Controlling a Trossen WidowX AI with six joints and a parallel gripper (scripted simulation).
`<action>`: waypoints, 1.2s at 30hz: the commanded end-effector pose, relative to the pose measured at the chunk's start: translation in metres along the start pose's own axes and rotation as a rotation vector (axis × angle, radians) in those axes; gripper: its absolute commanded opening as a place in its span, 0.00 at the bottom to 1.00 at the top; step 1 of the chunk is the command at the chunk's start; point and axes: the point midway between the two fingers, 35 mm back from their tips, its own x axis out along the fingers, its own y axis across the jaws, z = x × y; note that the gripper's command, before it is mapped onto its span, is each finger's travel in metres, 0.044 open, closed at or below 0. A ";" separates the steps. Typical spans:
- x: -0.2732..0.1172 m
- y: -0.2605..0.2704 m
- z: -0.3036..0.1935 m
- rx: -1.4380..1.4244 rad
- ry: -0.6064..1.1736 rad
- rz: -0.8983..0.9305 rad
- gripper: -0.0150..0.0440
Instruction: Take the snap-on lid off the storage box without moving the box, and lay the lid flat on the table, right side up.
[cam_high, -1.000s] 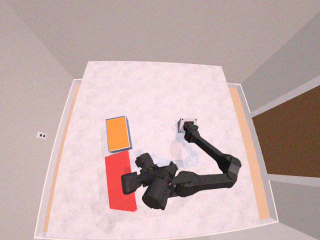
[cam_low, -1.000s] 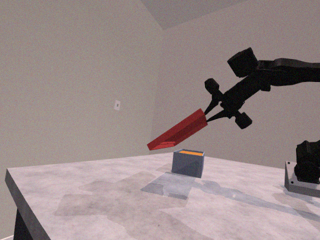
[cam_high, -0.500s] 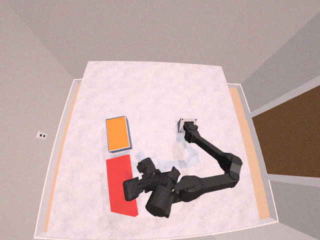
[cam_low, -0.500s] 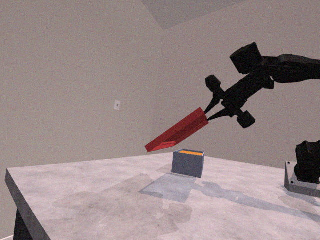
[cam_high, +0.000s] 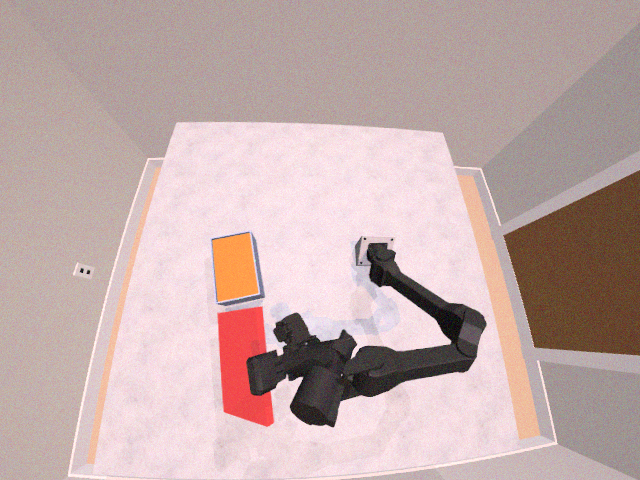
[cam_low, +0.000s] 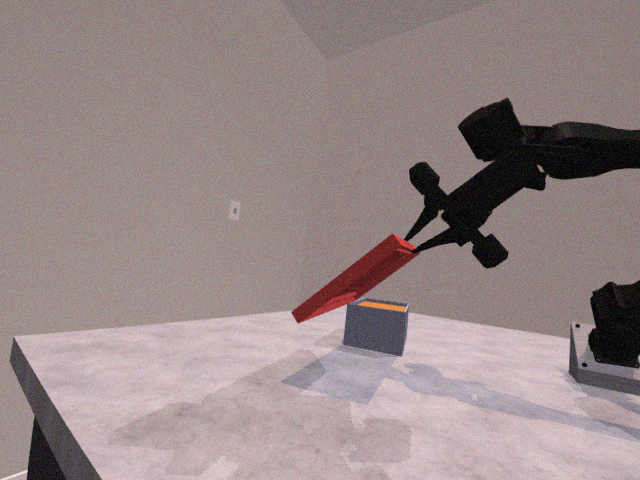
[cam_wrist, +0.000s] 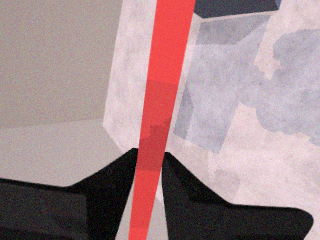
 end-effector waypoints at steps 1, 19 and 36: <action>-0.001 -0.001 -0.002 -0.006 0.001 0.017 0.25; 0.008 -0.011 -0.002 -0.006 0.001 0.018 0.25; 0.017 -0.022 -0.003 -0.006 0.002 0.018 0.25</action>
